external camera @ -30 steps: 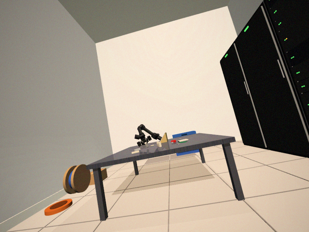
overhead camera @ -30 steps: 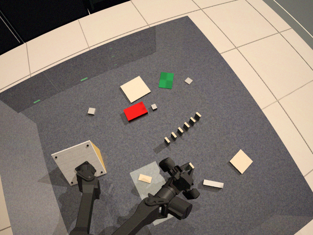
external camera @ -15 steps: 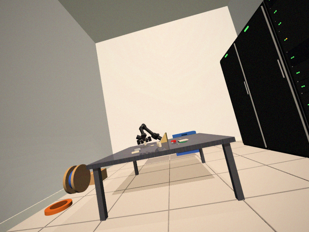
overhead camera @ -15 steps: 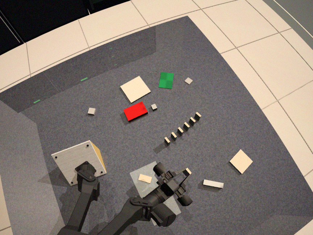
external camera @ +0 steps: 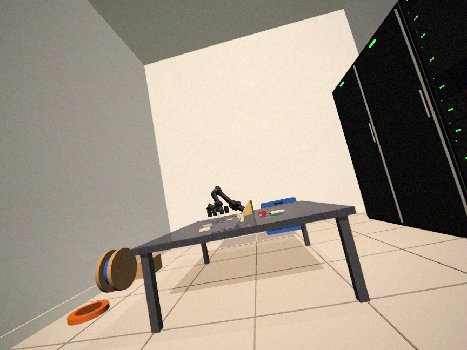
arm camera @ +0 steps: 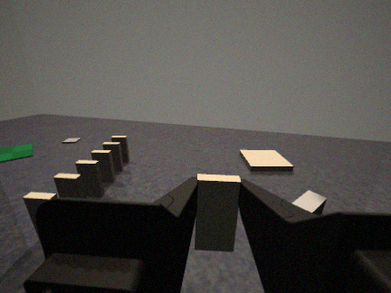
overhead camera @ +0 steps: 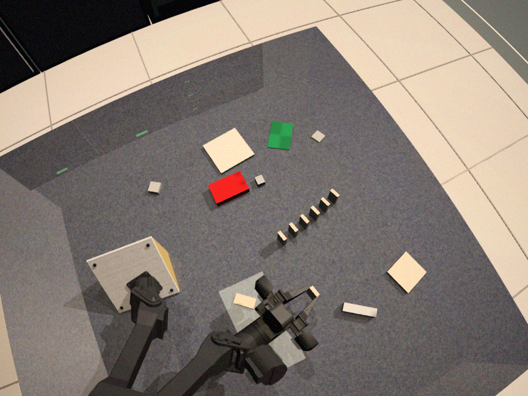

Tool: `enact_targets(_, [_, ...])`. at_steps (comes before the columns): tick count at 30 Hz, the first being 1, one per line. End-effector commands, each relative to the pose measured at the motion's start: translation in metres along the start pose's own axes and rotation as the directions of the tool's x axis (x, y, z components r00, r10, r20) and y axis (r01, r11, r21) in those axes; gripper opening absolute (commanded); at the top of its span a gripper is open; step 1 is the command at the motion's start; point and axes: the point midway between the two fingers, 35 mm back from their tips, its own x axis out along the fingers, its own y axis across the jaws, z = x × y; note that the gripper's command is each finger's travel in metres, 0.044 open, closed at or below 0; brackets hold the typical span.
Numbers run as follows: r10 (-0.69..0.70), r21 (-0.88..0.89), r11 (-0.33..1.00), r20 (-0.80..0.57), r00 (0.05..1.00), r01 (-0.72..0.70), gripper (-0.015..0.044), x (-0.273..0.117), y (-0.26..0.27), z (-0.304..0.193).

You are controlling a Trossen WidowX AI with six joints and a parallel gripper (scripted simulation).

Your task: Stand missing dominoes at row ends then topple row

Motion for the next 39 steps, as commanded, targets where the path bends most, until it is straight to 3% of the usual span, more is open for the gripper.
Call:
enact_targets(1, [0.000,-0.007,1.000,0.006,1.000,0.000,0.0107,0.000,0.000,0.001])
enact_targets(34, [0.000,-0.002,1.000,0.000,1.000,0.000,0.0107,0.011,0.000,-0.040])
enact_targets(39, [0.000,-0.002,1.000,0.000,1.000,0.000,0.0238,0.011,0.000,-0.040])
